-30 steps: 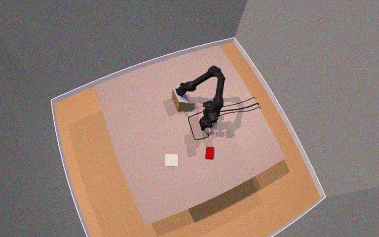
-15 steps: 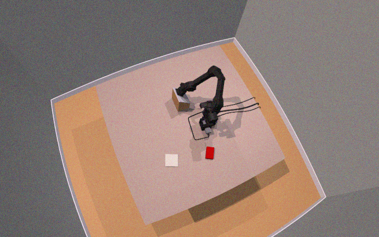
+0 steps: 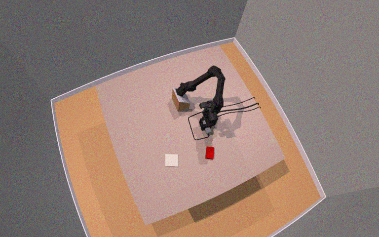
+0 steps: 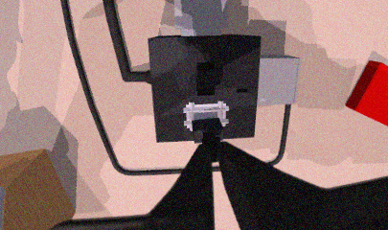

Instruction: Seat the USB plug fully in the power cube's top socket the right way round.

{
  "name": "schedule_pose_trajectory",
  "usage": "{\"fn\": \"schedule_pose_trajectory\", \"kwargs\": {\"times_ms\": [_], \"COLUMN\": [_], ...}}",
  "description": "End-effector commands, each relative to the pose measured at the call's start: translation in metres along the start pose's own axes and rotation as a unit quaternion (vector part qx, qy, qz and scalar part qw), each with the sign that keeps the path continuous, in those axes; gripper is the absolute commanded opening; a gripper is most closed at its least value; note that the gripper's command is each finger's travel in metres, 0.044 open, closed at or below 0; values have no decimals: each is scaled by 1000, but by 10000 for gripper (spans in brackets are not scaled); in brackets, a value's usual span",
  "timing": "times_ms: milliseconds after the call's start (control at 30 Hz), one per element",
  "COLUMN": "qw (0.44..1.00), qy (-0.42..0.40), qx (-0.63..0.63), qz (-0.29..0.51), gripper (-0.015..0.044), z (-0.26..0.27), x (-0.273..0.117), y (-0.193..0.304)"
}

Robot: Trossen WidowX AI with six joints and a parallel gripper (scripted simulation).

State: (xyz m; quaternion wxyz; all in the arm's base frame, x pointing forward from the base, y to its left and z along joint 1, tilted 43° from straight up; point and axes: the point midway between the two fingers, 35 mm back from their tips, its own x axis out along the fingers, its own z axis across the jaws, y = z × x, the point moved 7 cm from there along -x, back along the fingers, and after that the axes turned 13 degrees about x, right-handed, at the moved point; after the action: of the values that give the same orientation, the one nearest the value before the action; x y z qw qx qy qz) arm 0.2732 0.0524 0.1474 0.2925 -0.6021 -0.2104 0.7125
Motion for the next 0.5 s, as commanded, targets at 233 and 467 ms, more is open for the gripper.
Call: {"fn": "schedule_pose_trajectory", "kwargs": {"times_ms": [233, 467], "qw": [1000, 1000], "qy": [1, 1], "qx": [4, 6], "qz": [2, 3], "gripper": [0, 0], "z": [-1, -1], "x": [1, 2], "y": [0, 1]}}
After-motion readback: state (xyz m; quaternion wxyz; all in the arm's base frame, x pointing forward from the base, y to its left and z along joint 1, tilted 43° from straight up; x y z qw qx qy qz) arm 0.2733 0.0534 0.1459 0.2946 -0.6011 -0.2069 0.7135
